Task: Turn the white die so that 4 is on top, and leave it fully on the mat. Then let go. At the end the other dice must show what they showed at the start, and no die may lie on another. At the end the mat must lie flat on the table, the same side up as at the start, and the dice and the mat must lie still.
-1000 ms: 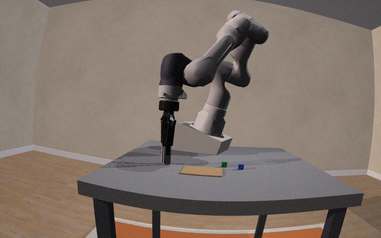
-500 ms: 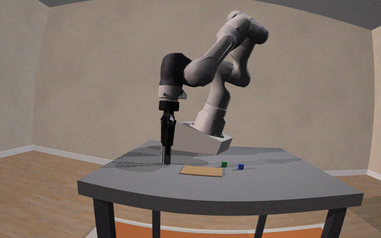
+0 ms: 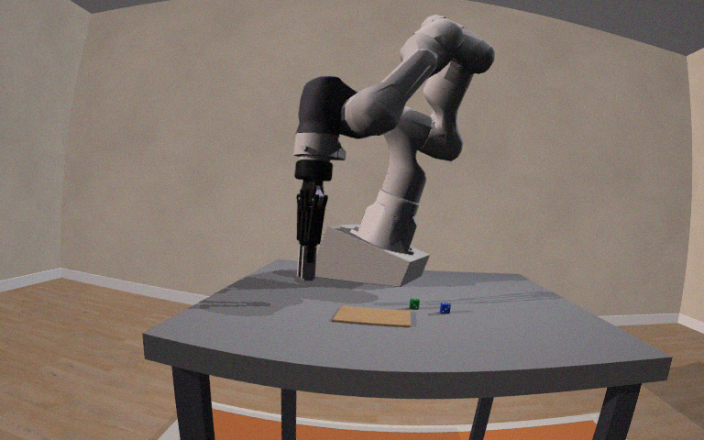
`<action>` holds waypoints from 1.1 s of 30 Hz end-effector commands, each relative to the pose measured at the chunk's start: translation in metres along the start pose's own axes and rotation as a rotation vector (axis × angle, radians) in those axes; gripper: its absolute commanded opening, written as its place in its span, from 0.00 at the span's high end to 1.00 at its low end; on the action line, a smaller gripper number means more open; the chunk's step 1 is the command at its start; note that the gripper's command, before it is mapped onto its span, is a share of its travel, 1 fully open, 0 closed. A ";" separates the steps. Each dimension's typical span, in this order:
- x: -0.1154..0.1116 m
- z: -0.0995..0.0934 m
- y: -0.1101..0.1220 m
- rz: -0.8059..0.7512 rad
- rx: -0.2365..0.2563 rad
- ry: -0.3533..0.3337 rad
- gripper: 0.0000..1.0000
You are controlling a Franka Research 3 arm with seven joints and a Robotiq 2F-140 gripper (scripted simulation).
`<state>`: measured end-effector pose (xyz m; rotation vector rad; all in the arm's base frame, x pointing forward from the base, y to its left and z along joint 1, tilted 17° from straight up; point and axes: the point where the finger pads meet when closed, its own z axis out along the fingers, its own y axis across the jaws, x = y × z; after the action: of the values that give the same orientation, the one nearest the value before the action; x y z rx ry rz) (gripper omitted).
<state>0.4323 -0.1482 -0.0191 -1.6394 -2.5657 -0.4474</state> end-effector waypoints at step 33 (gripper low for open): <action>0.033 -0.046 0.060 -0.440 0.009 0.014 0.91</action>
<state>0.4605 -0.1144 0.0411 -1.2546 -2.7963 -0.4638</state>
